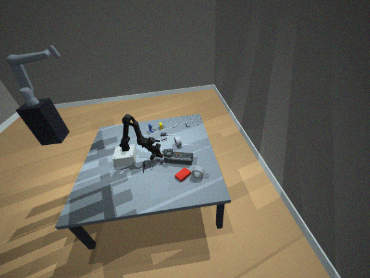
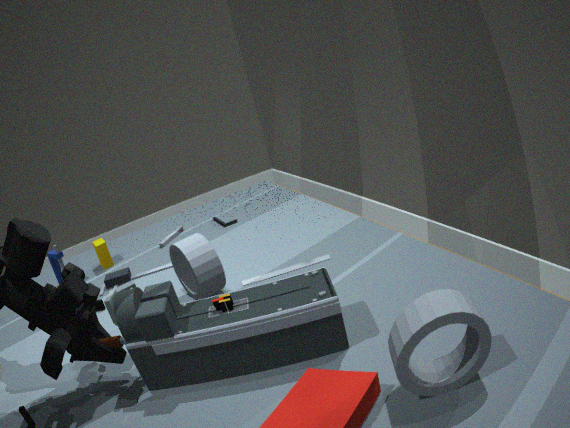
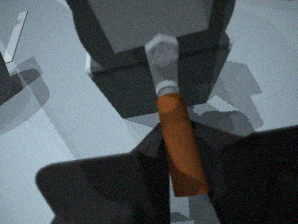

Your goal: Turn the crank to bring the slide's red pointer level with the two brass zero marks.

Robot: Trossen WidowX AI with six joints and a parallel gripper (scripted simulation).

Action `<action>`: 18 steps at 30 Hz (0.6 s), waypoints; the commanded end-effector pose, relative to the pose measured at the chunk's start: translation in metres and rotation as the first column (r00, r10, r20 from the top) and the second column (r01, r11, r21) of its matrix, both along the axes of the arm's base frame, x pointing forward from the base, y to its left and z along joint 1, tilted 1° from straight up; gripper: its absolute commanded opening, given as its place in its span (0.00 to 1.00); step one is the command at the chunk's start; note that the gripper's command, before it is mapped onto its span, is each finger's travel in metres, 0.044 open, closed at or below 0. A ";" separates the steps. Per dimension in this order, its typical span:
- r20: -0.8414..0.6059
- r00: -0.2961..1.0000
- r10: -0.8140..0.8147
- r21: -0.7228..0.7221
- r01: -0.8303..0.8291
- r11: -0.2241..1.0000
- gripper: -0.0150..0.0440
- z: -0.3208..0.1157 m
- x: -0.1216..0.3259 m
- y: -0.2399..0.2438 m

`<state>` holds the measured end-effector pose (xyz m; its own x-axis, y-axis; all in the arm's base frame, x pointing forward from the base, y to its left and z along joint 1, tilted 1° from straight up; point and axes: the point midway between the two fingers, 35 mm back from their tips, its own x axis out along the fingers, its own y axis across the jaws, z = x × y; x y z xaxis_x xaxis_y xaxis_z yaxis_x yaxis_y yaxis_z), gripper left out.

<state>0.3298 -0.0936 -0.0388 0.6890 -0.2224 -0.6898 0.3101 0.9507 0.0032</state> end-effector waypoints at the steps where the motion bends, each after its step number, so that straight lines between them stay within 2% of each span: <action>1: 0.002 1.000 0.026 0.013 -0.026 1.000 0.25 0.000 0.003 0.009; 18: 0.002 1.000 0.026 0.013 -0.026 1.000 0.25 0.001 0.004 0.011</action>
<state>0.3308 -0.0909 -0.0384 0.6880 -0.2230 -0.6906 0.3112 0.9503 0.0031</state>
